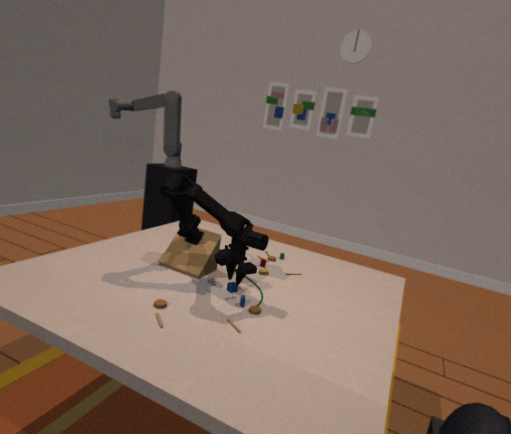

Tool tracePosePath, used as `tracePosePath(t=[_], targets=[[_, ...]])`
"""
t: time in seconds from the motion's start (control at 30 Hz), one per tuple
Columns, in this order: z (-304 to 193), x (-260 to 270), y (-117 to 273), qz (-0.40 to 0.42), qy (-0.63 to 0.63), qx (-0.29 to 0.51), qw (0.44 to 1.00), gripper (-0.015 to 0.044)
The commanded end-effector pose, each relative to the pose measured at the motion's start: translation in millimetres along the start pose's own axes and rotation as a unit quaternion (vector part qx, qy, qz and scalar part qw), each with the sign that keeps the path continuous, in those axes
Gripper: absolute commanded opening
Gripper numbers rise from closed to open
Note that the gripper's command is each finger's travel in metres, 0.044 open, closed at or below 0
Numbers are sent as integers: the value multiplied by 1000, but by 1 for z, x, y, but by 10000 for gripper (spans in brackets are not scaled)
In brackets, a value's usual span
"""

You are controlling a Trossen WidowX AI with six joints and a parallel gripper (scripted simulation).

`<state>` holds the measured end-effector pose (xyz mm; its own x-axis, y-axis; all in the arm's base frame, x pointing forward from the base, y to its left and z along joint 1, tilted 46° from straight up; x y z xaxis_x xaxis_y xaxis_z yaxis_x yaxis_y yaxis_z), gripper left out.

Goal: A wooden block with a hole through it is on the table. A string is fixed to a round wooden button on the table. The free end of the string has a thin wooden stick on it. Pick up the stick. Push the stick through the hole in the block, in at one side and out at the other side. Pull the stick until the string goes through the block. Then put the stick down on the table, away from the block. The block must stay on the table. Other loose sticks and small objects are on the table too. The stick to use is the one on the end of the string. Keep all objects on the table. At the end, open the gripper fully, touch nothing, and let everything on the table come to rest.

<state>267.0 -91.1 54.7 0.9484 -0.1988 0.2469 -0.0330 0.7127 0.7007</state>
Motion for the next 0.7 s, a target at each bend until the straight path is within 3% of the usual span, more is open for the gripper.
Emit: tracePosePath(t=[0.0,0.53,0.67], targets=[[-1,-3,-10,-4,7,-3,1000,236],[0,-4,-20,-3,7,-4,1000,236],[1,-3,-19,-2,3,-2,1000,131]])
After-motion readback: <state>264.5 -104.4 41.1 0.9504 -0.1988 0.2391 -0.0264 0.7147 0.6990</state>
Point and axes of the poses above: the point midway between the two fingers, 35 mm back from their tips, its own y axis back along the fingers, its own x axis across the jaws, z = x × y, the point moved 2 cm from there along y, back along the fingers, and after that the axes turned 10 degrees about y, right-handed, at the moved point
